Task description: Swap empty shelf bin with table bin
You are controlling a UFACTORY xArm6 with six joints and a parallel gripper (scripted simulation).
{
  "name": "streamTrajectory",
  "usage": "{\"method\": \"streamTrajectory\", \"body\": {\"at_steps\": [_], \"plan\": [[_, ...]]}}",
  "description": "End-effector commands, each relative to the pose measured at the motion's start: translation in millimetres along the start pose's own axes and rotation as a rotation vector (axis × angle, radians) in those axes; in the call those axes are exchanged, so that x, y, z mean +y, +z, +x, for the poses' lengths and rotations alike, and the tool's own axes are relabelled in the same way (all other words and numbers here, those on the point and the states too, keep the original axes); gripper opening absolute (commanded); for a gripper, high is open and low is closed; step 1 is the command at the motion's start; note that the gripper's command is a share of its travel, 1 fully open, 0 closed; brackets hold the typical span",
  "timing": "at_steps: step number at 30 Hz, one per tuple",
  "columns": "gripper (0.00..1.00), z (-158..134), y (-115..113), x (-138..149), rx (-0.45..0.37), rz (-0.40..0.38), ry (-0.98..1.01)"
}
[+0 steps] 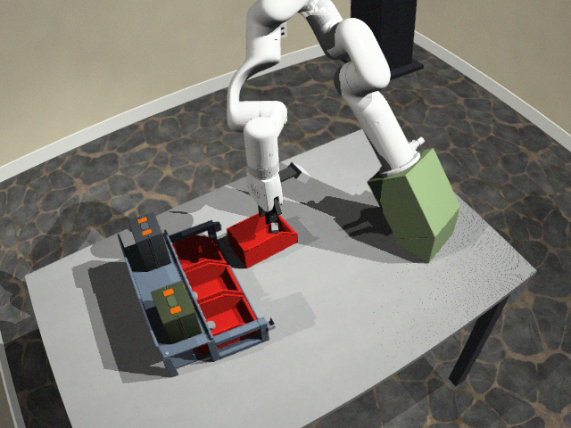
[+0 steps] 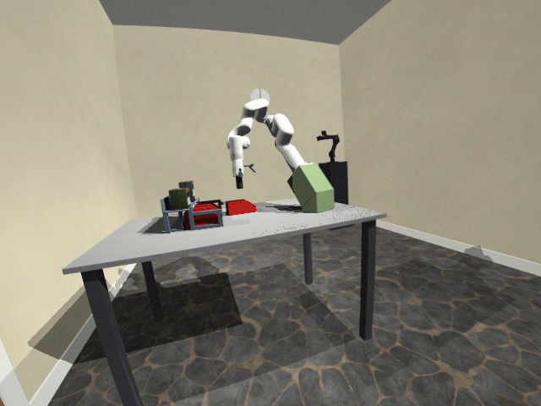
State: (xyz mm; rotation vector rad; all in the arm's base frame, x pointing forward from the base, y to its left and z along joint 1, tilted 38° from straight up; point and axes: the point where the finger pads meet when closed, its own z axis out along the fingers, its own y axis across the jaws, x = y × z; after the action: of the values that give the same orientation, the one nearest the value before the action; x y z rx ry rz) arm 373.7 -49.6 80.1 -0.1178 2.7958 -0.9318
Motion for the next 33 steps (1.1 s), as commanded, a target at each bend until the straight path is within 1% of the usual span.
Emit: {"method": "streamTrajectory", "body": {"at_steps": [1,15,30,33], "plan": [[0.26,-1.1,-0.8,0.0,-0.003,-0.001,0.001],[0.26,-1.1,3.5,0.0,-0.003,-0.001,0.001],[0.26,-1.2,28.1,0.0,-0.003,-0.001,0.001],[0.26,-1.2,30.2,0.0,-0.003,-0.001,0.001]]}}
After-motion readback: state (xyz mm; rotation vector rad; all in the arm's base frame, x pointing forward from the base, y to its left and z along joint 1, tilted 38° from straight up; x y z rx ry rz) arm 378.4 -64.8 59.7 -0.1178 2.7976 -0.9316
